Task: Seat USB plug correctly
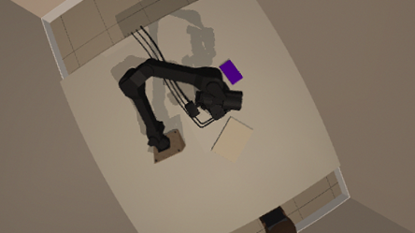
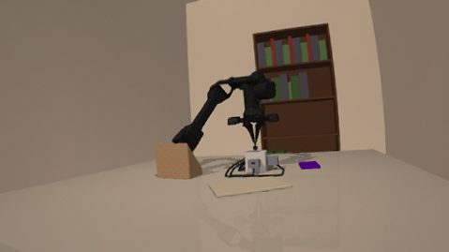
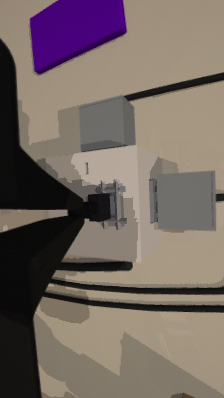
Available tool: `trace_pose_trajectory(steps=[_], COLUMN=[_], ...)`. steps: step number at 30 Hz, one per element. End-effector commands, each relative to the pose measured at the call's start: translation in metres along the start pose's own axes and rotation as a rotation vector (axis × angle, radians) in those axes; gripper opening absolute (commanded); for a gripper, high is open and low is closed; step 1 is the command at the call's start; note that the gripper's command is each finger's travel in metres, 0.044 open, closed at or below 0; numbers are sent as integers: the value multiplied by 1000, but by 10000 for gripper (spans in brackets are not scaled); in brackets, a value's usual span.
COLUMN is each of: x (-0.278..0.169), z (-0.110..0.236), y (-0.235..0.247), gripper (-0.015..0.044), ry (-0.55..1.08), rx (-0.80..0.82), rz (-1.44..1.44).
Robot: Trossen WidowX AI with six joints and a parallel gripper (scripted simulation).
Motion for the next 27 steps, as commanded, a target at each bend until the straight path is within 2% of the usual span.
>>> trace_pose_trajectory(steps=[1,27], x=[0,0], z=[-1,-4], y=[-1,-1], gripper=[0,0], ry=[4,4], rx=[3,3], rz=[-4,-4])
Point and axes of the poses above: the point midway between the two fingers, 35 mm back from their tips, its own z axis back along the fingers, its own y axis across the jaws, x = y × z, the point moved 10 cm from there along z, back along the fingers, and after that the axes turned 13 degrees about z, right-handed, at the moved point
